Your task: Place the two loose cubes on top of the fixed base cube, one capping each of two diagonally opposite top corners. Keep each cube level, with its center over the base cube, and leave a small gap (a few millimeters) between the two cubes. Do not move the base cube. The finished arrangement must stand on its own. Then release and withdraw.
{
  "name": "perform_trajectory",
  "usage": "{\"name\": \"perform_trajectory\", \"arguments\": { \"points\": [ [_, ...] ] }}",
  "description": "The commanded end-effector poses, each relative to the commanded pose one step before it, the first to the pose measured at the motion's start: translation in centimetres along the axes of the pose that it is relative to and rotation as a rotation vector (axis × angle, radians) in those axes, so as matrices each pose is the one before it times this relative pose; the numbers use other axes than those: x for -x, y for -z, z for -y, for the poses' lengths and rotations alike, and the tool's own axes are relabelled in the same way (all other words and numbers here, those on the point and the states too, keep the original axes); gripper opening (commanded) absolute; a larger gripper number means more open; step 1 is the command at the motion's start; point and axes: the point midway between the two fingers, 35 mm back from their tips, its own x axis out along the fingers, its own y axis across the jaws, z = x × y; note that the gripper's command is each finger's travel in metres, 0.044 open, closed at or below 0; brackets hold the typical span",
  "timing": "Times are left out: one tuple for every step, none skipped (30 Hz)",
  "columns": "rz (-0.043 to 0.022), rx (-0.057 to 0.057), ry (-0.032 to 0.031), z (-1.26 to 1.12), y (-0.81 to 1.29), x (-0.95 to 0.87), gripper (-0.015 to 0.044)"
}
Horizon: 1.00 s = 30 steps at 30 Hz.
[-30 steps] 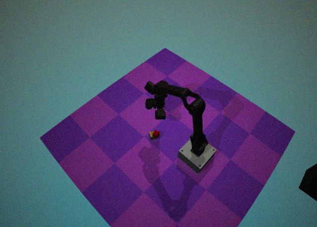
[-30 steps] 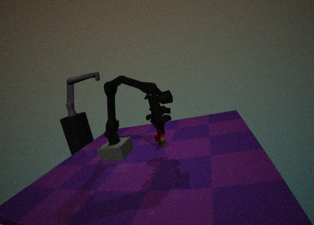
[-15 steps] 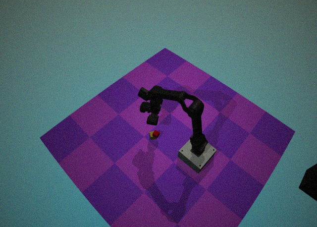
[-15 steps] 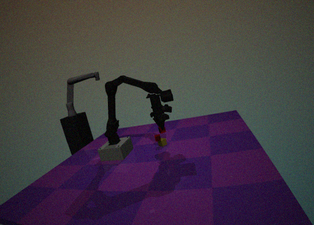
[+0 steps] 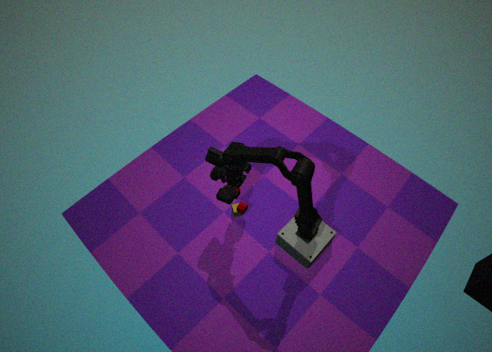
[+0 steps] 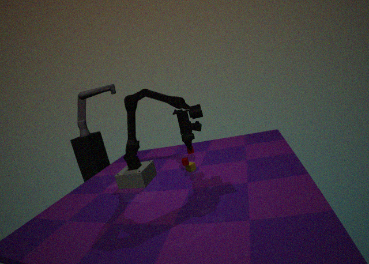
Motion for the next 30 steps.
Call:
{"name": "perform_trajectory", "arguments": {
  "points": [
    [-0.00204, -0.0663, -0.00599, -1.411, 0.112, -0.120, 0.0105],
    [-0.00008, -0.0079, -0.00014, -0.158, 0.019, -0.006, 0.0105],
    [-0.00003, -0.0026, -0.00005, -0.053, 0.007, -0.002, 0.0105],
    [0.00000, 0.0000, 0.00000, 0.000, 0.000, 0.000, 0.0105],
    [0.00000, 0.0000, 0.00000, 0.000, 0.000, 0.000, 0.0105],
    [0.00000, -0.0001, 0.00000, 0.001, 0.000, -0.049, 0.0105],
    [0.00000, -0.0003, 0.00000, 0.004, -0.001, -0.147, 0.0105],
    [-0.00001, -0.0006, 0.00001, 0.006, 0.001, -0.245, 0.0105],
    [-0.00002, -0.0007, 0.00001, 0.008, 0.004, -0.311, 0.0105],
    [-0.00002, -0.0007, 0.00001, 0.008, 0.007, -0.312, 0.0105],
    [-0.00002, -0.0007, 0.00001, 0.008, 0.011, -0.311, 0.0105],
    [-0.00003, -0.0007, 0.00001, 0.009, 0.015, -0.310, 0.0105],
    [-0.00003, -0.0007, 0.00001, 0.009, 0.018, -0.309, 0.0105],
    [-0.00003, -0.0007, 0.00001, 0.009, 0.022, -0.308, 0.0105],
    [-0.00004, -0.0007, 0.00001, 0.009, 0.025, -0.306, 0.0105],
    [-0.00003, -0.0006, 0.00001, 0.007, 0.022, -0.240, 0.0105],
    [-0.00002, -0.0003, 0.00001, 0.004, 0.014, -0.144, 0.0105],
    [-0.00001, -0.0001, 0.00000, 0.001, 0.005, -0.048, 0.0105],
    [0.00000, 0.0000, 0.00000, 0.000, 0.000, 0.000, 0.0105],
    [0.00000, 0.0000, 0.00000, 0.000, 0.000, 0.000, 0.0105],
    [0.00000, 0.0000, 0.00000, 0.000, 0.000, 0.000, 0.0105],
    [0.00000, 0.0000, 0.00000, 0.000, 0.000, 0.000, 0.0105],
    [0.00000, 0.0000, 0.00000, 0.000, 0.000, 0.000, 0.0105],
    [0.00000, 0.0000, 0.00000, 0.000, 0.000, 0.000, 0.0105],
    [0.00000, 0.0000, 0.00000, 0.000, 0.000, 0.000, 0.0105],
    [0.00000, 0.0000, 0.00000, 0.000, 0.000, 0.000, 0.0105],
    [0.00000, 0.0000, 0.00000, 0.000, 0.000, 0.000, 0.0105],
    [0.00000, 0.0000, 0.00000, 0.000, 0.000, 0.000, 0.0105],
    [0.00000, 0.0000, 0.00000, 0.000, 0.000, 0.000, 0.0105],
    [0.00000, 0.0001, 0.00000, 0.000, -0.005, -0.053, 0.0105]
  ]
}}
